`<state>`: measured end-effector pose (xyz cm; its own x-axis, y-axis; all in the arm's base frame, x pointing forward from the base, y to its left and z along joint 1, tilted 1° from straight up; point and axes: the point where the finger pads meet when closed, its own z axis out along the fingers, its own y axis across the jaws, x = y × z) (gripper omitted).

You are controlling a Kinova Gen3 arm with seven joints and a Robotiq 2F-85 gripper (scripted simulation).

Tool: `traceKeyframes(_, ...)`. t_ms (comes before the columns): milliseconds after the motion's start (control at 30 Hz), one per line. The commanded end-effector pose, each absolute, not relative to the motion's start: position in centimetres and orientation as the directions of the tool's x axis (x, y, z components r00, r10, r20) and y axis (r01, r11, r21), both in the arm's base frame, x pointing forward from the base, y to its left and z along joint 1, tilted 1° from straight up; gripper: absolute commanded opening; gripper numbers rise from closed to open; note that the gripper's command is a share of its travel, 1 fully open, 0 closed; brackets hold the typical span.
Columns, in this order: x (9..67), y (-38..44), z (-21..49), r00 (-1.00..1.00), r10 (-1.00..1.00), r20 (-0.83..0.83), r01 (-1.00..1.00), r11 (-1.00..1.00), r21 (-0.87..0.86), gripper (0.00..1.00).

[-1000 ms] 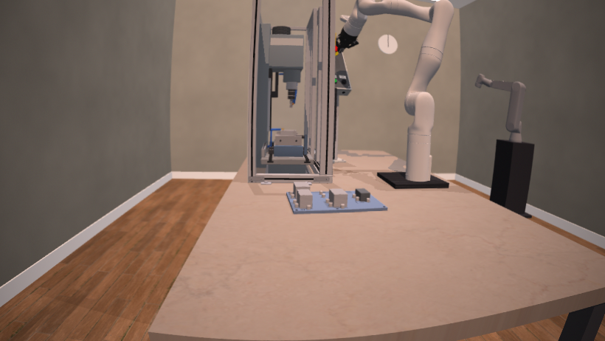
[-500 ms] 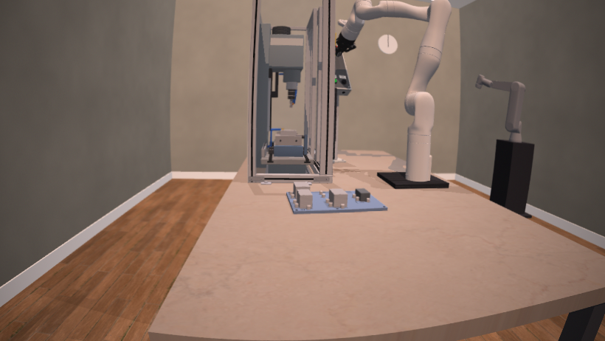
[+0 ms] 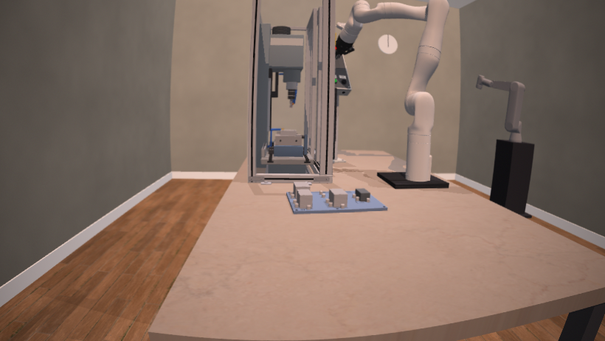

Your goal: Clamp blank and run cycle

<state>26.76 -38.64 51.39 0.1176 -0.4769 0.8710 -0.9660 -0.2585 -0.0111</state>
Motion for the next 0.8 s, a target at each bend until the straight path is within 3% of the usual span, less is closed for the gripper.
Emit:
traceKeyframes(0, 26.8, -38.6, 51.5, 0.117, -0.476, 0.872, -0.966, -0.259, -0.012, 0.10)
traceKeyframes(767, 27.1, -39.9, 50.7, 0.117, -0.476, 0.872, -0.966, -0.259, -0.012, 0.10)
